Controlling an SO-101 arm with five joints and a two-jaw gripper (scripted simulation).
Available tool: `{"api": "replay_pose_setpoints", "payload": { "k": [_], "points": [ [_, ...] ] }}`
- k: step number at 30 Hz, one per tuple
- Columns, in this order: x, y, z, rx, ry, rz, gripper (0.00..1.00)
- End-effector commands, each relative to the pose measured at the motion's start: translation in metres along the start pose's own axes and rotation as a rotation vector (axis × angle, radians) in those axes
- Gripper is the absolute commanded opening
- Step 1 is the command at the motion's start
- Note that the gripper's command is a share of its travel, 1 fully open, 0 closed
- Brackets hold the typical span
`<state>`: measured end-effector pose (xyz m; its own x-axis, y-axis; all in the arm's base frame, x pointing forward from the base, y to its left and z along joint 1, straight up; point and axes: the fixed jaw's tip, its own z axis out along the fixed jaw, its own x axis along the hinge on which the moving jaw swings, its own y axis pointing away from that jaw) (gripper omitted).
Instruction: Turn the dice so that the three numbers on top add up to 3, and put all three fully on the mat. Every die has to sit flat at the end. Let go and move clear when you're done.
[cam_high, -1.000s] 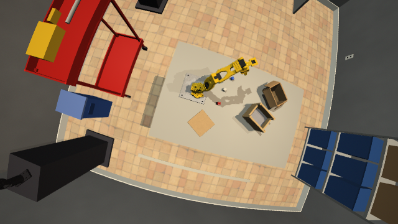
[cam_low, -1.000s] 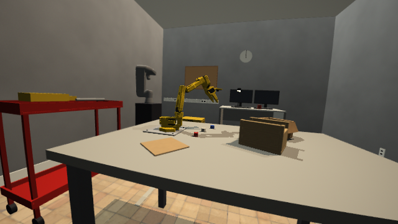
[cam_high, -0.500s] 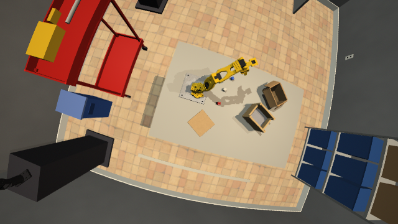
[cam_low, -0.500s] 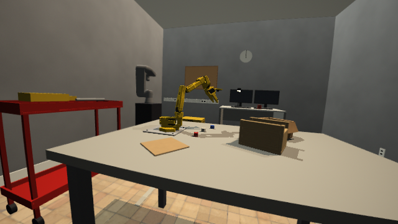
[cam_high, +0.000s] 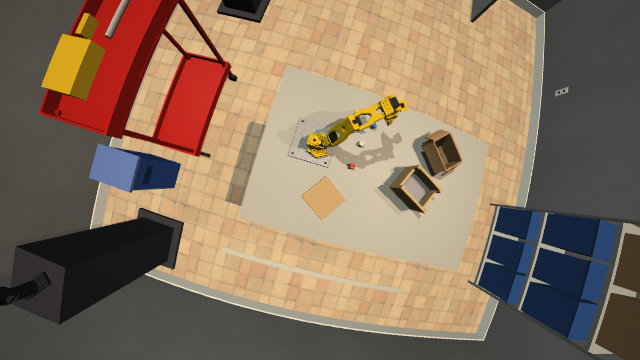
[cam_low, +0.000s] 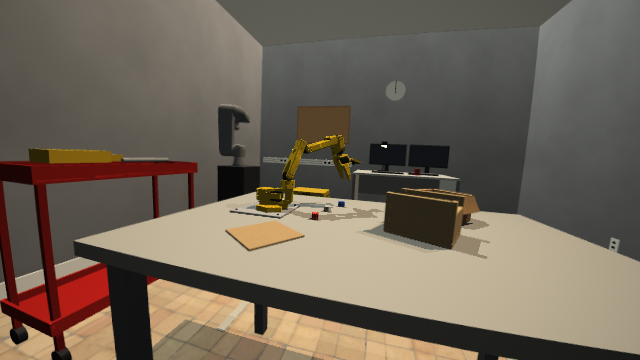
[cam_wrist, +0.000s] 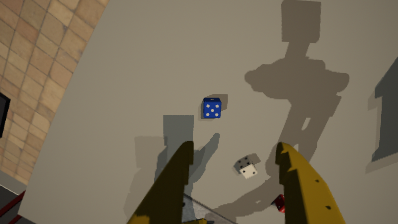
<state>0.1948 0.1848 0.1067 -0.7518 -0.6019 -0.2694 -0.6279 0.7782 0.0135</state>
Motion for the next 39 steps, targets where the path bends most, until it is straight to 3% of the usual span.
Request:
{"api": "replay_pose_setpoints", "payload": {
  "k": [1,5,9,39],
  "points": [
    [0.01,0.002,0.027,0.004,0.121,-0.002,0.28],
    [0.02,0.002,0.045,0.009,0.208,-0.002,0.28],
    [0.025,0.002,0.053,0.012,0.247,-0.002,0.28],
    [0.026,0.007,0.054,0.011,0.253,-0.006,0.28]
  ]
}}
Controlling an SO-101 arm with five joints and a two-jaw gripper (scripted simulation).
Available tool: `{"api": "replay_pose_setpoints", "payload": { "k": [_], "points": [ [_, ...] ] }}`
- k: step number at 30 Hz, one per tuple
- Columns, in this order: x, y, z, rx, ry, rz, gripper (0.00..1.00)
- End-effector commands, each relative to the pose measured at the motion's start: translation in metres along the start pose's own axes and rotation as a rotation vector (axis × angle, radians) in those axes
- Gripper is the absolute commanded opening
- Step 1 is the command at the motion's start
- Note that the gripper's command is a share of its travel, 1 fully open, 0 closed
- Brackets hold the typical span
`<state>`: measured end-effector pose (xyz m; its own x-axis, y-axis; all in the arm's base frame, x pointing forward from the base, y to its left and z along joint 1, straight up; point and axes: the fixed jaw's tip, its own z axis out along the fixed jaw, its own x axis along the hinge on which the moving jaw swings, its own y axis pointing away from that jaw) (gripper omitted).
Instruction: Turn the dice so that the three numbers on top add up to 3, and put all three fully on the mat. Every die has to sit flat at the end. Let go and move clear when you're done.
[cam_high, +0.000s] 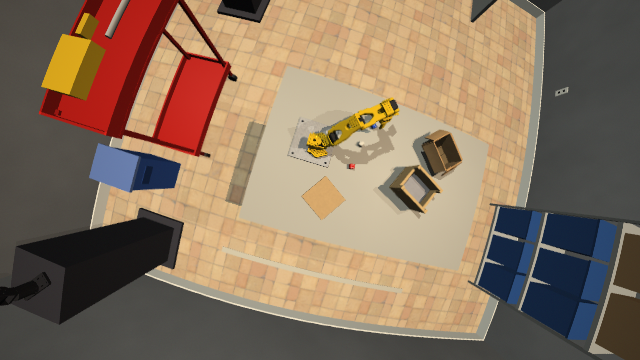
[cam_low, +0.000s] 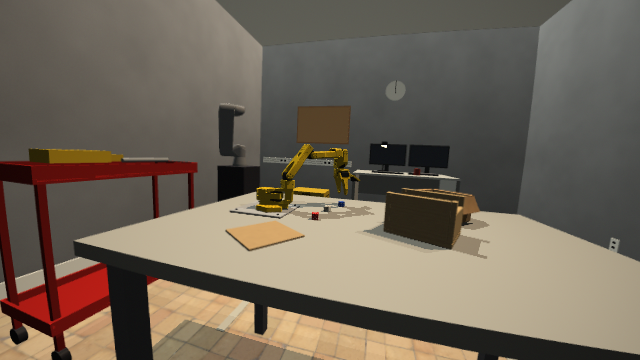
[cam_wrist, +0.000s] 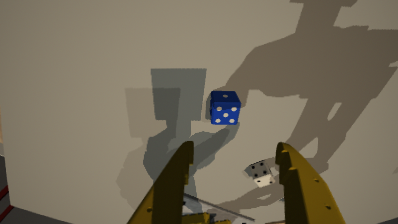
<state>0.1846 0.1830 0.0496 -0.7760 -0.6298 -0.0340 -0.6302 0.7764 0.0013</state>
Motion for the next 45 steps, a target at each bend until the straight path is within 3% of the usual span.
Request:
{"api": "replay_pose_setpoints", "payload": {
  "k": [1,15,26,45],
  "points": [
    [0.001,0.003,0.002,0.0,0.014,-0.002,0.28],
    [0.002,0.003,0.003,0.0,0.019,-0.002,0.28],
    [0.004,0.003,0.011,0.002,0.04,-0.002,0.28],
    [0.005,0.003,0.04,0.003,0.054,-0.003,0.28]
  ]
}}
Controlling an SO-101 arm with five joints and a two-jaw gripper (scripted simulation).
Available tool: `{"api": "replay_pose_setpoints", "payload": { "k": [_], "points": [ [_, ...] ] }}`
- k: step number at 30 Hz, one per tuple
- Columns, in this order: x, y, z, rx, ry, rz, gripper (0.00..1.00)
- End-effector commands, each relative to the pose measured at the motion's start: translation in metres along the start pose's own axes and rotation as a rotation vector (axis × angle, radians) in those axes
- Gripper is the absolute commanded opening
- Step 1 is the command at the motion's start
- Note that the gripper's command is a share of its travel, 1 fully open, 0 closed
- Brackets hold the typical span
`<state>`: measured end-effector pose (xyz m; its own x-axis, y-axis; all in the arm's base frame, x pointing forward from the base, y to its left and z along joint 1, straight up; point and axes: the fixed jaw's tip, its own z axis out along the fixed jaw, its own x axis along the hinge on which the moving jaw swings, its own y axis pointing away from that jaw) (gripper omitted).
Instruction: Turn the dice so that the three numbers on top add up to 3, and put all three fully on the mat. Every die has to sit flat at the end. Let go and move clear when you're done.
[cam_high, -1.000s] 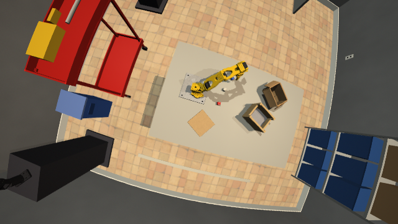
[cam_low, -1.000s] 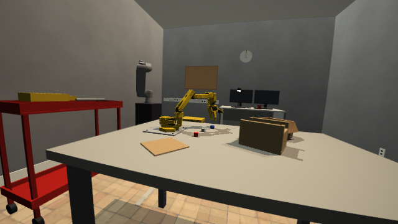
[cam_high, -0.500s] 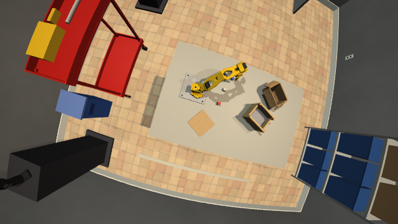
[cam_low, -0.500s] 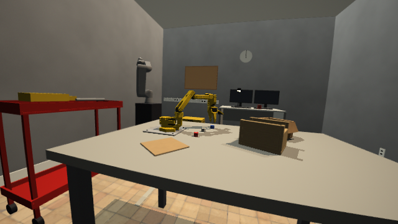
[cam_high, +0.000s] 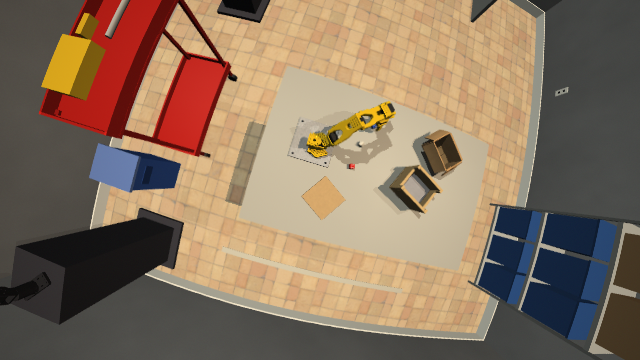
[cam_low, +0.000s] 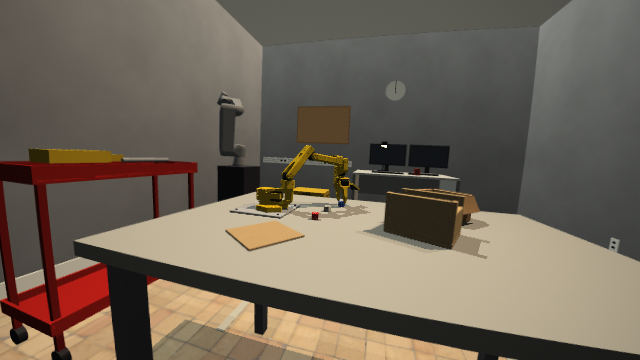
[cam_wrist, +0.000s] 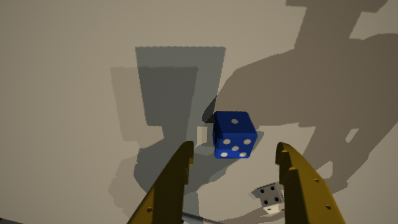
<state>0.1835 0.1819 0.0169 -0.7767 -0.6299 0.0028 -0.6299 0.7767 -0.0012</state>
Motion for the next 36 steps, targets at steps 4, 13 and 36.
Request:
{"api": "replay_pose_setpoints", "payload": {
  "k": [4,13,36],
  "points": [
    [0.0028,0.0028,0.0116,0.001,0.019,-0.003,0.28],
    [0.0031,0.0027,0.0141,0.001,0.021,-0.003,0.28],
    [0.003,-0.0011,0.0141,0.0,0.021,-0.003,0.21]
  ]
}}
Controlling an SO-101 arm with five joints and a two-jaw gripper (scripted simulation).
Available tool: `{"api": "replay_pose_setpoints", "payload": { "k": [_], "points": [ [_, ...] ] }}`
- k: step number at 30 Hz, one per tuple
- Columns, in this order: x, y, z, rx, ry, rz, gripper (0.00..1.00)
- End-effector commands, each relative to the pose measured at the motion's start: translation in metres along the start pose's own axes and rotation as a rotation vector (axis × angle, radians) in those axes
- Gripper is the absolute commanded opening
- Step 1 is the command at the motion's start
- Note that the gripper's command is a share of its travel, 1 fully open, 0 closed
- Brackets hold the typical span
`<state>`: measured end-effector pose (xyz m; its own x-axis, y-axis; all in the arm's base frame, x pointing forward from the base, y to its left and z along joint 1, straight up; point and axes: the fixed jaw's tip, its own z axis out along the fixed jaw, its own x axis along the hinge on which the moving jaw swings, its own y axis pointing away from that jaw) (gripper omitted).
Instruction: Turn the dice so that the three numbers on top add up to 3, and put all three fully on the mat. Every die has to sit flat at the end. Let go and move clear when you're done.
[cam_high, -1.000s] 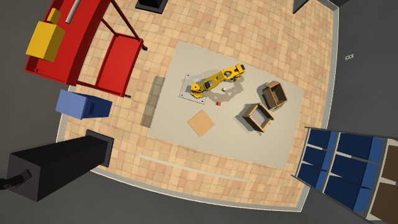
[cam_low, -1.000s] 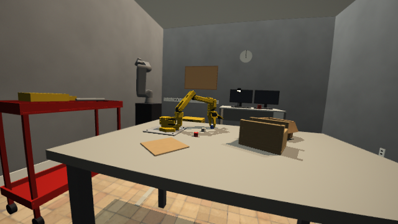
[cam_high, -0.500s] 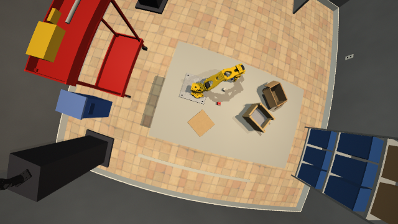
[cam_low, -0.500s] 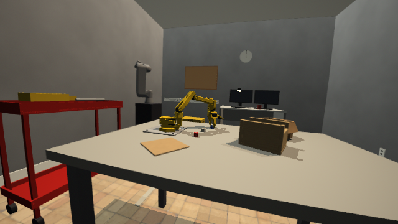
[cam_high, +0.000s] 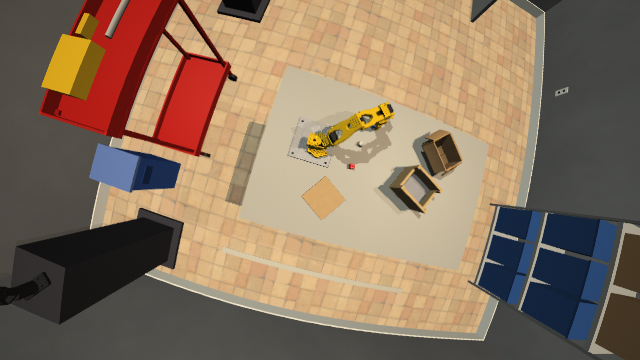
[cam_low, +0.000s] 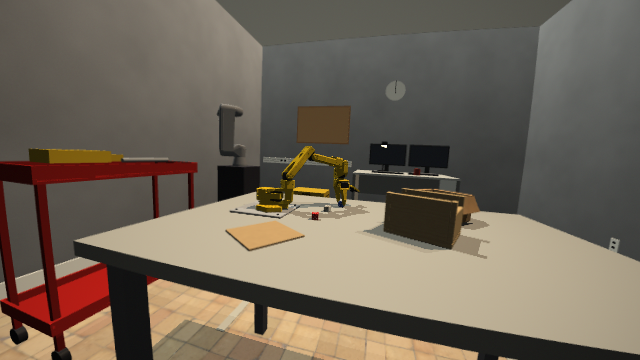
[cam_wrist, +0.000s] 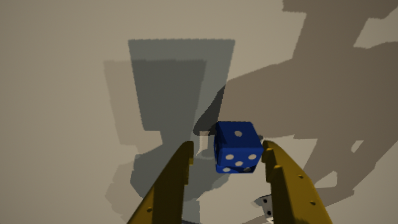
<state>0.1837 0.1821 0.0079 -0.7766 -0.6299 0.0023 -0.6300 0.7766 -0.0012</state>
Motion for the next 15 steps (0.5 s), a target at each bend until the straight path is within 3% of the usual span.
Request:
{"api": "replay_pose_setpoints", "payload": {
  "k": [1,15],
  "points": [
    [0.0033,-0.0016,0.0052,0.0,0.021,-0.003,0.21],
    [0.0033,-0.0065,0.0052,0.0,0.021,-0.003,0.12]
  ]
}}
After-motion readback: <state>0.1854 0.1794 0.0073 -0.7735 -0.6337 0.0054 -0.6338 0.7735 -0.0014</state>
